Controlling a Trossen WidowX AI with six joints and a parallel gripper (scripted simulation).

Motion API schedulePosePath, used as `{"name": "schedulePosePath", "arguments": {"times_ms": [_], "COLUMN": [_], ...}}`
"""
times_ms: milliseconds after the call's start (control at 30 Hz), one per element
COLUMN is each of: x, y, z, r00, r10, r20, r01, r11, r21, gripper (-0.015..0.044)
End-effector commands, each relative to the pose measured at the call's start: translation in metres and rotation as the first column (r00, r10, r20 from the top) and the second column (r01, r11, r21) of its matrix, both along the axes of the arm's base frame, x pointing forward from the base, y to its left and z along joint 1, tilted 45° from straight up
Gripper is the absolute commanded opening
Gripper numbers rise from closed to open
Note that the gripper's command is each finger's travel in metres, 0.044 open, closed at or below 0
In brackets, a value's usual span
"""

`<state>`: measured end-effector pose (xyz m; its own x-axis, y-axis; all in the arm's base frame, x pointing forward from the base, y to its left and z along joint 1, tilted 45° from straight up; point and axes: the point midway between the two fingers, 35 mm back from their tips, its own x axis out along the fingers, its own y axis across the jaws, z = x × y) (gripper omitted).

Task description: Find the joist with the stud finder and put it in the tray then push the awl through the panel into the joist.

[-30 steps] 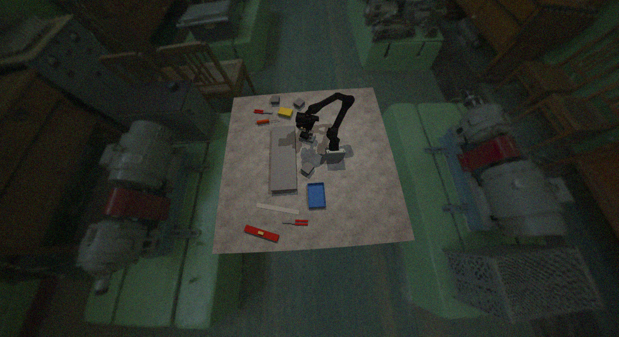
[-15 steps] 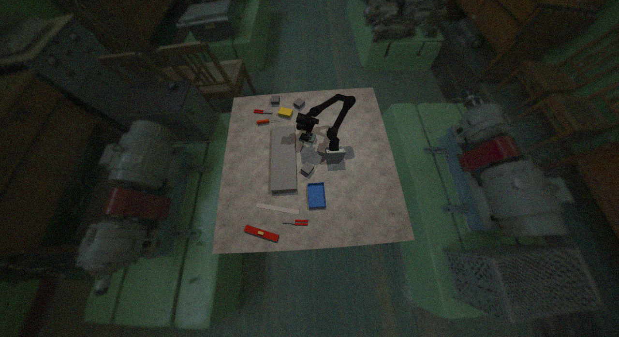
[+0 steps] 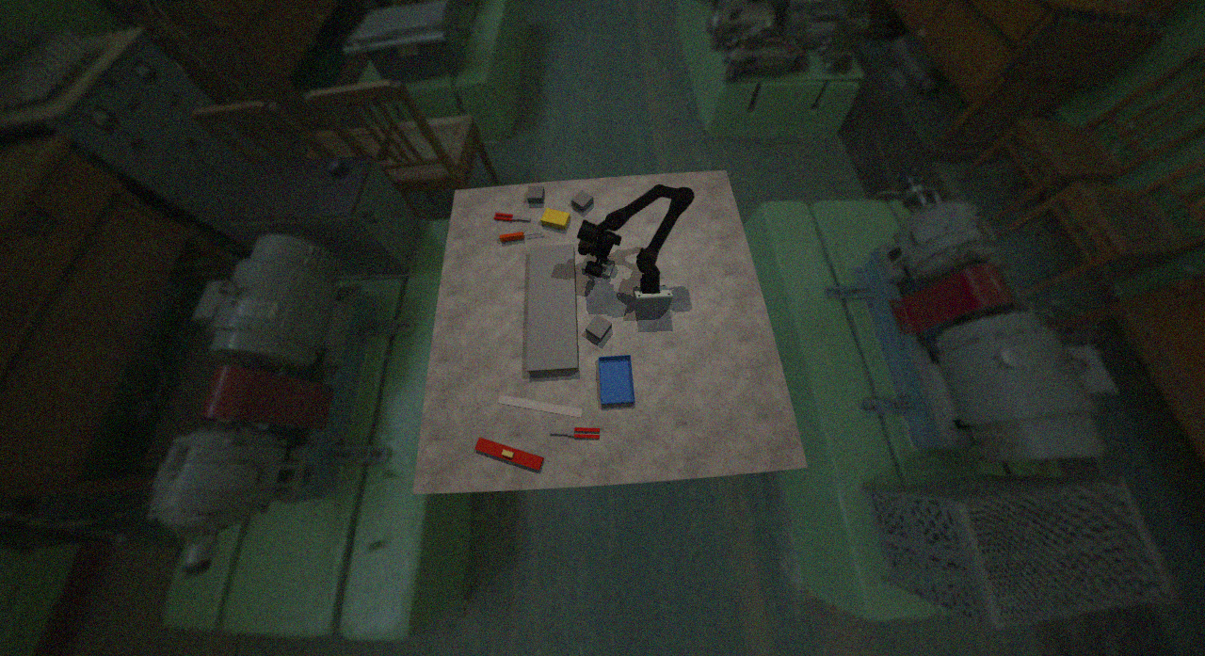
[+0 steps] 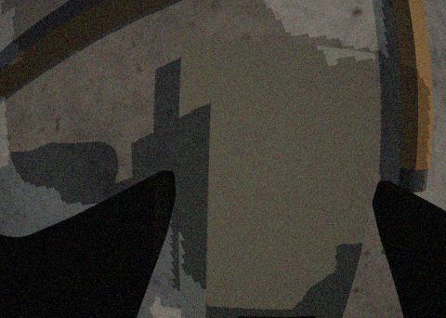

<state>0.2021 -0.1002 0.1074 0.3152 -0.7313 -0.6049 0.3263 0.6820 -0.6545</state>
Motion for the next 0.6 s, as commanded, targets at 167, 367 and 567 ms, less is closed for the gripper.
{"name": "schedulePosePath", "arguments": {"times_ms": [167,367,567], "x": [-0.0001,-0.0001,-0.0001], "y": [0.0001,0.0001,0.0001], "z": [-0.0011,-0.0011,-0.0011], "r00": [1.000,1.000,1.000], "r10": [0.005,0.005,0.005], "r20": [-0.002,-0.002,-0.002], "r01": [-0.005,-0.005,-0.005], "r11": [1.000,1.000,1.000], "r21": [0.003,0.003,0.003], "gripper": [0.0282,0.0242,0.0202]}}
